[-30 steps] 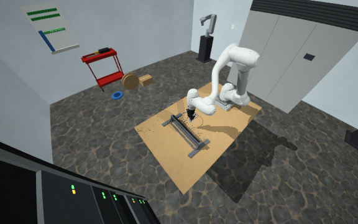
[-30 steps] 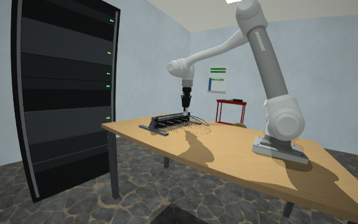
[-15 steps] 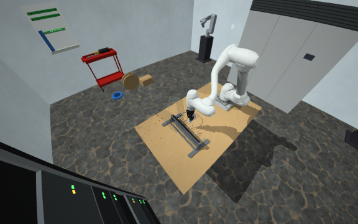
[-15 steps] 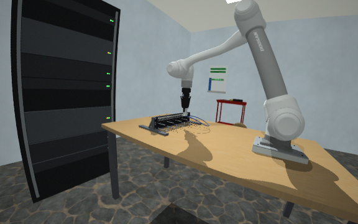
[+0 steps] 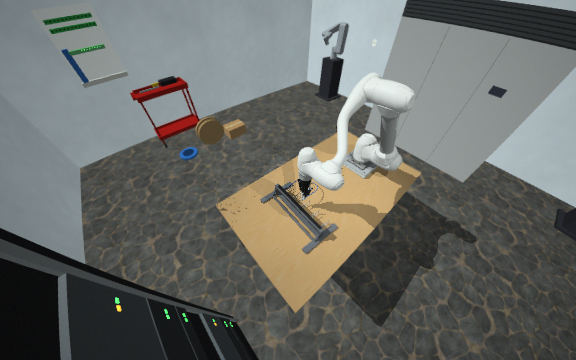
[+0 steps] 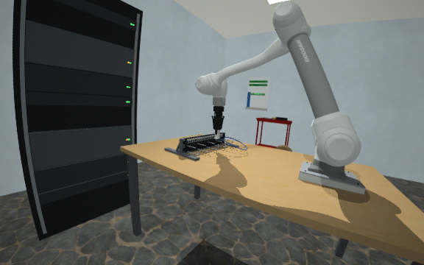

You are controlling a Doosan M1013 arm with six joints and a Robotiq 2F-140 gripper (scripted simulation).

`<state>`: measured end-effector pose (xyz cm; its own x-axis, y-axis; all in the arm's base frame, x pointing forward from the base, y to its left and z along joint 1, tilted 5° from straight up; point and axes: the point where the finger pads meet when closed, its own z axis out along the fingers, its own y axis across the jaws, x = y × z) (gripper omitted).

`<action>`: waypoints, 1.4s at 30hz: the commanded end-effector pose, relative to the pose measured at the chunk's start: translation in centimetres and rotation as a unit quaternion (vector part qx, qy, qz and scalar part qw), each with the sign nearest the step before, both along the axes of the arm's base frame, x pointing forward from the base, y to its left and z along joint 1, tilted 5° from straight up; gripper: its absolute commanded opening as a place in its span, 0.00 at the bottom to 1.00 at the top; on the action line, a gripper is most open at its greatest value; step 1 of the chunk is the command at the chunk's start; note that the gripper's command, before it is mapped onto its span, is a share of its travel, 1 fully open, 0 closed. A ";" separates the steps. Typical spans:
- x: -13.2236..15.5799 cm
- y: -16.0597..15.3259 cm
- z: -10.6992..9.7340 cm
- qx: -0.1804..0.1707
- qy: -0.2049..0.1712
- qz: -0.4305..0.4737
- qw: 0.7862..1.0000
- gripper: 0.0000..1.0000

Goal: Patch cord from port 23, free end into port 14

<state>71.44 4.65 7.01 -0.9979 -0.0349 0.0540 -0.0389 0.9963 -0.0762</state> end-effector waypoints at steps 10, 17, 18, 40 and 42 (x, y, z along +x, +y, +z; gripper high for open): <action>1.0 -0.1 -0.8 0.001 -0.003 -0.004 1.000 0.00; 1.1 -0.1 -0.8 0.001 -0.003 -0.004 1.000 0.00; 1.1 -0.1 -0.8 0.001 -0.003 -0.004 1.000 0.00; 1.1 -0.2 -0.8 0.001 -0.004 -0.004 1.000 0.00; 1.1 -0.2 -0.8 0.001 -0.005 -0.004 1.000 0.00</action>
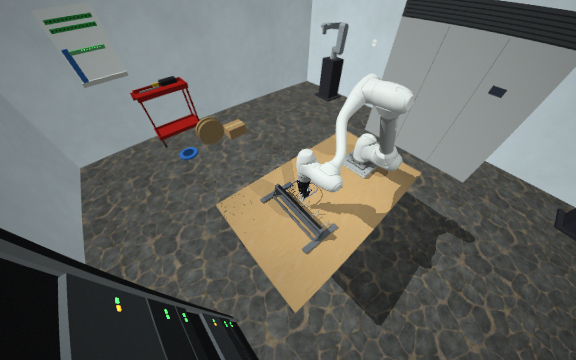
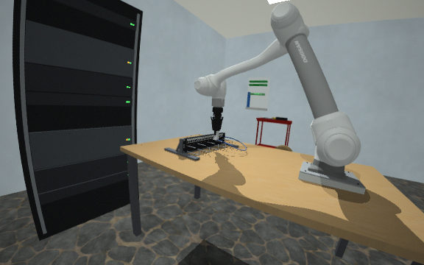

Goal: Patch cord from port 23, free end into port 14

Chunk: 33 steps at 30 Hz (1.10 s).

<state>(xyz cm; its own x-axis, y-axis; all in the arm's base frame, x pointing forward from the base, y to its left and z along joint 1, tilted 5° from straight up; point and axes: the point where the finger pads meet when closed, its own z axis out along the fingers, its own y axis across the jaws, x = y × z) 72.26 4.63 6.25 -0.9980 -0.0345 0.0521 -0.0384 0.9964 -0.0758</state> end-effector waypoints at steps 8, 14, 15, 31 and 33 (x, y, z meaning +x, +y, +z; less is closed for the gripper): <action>0.4 -0.1 0.0 0.000 -0.005 -0.003 1.000 0.00; 0.5 -0.1 0.0 0.000 -0.006 -0.003 1.000 0.00; 0.5 -0.1 0.0 0.000 -0.007 -0.003 1.000 0.00; 0.6 -0.2 0.0 0.000 -0.009 -0.003 1.000 0.00; 0.6 -0.2 0.0 0.000 -0.009 -0.003 1.000 0.00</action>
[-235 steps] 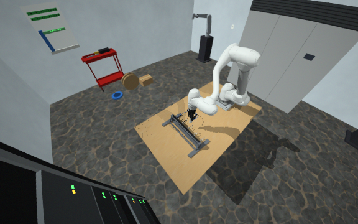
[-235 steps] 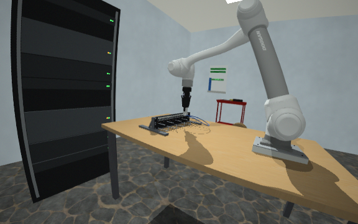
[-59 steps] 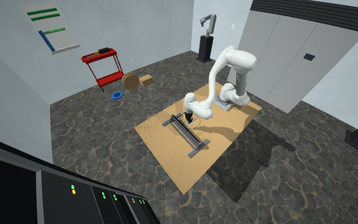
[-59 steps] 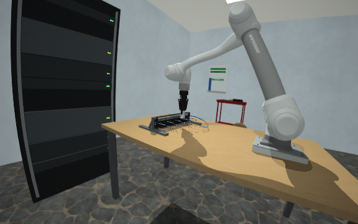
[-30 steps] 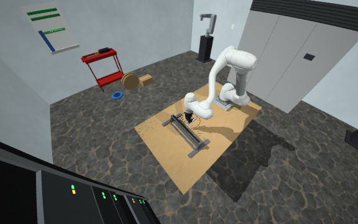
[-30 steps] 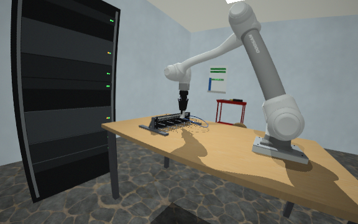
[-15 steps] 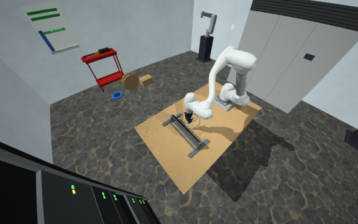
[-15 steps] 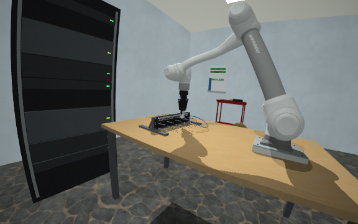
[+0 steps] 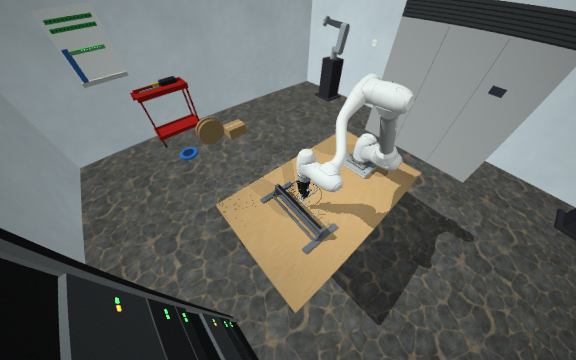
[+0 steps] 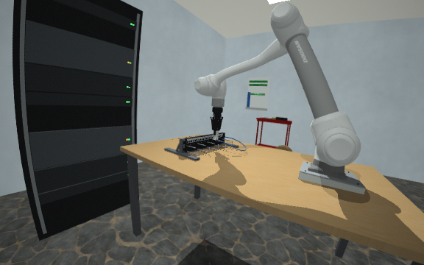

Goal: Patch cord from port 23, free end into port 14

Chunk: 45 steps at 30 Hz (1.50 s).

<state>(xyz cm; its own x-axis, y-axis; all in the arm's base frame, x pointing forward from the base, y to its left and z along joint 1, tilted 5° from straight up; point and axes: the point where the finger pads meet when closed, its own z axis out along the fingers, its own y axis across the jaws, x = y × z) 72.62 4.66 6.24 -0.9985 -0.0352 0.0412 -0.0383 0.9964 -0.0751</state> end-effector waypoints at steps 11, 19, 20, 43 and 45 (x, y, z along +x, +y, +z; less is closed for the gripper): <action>0.3 -0.2 0.0 0.000 -0.003 -0.003 1.000 0.00; 0.4 -0.2 0.0 -0.001 -0.003 -0.003 1.000 0.00; 0.5 -0.2 0.0 -0.001 -0.003 -0.002 1.000 0.00; 2.8 -0.2 -0.1 -0.001 -0.003 -0.002 1.000 0.00; 2.8 -0.2 -0.1 -0.001 -0.003 -0.002 1.000 0.00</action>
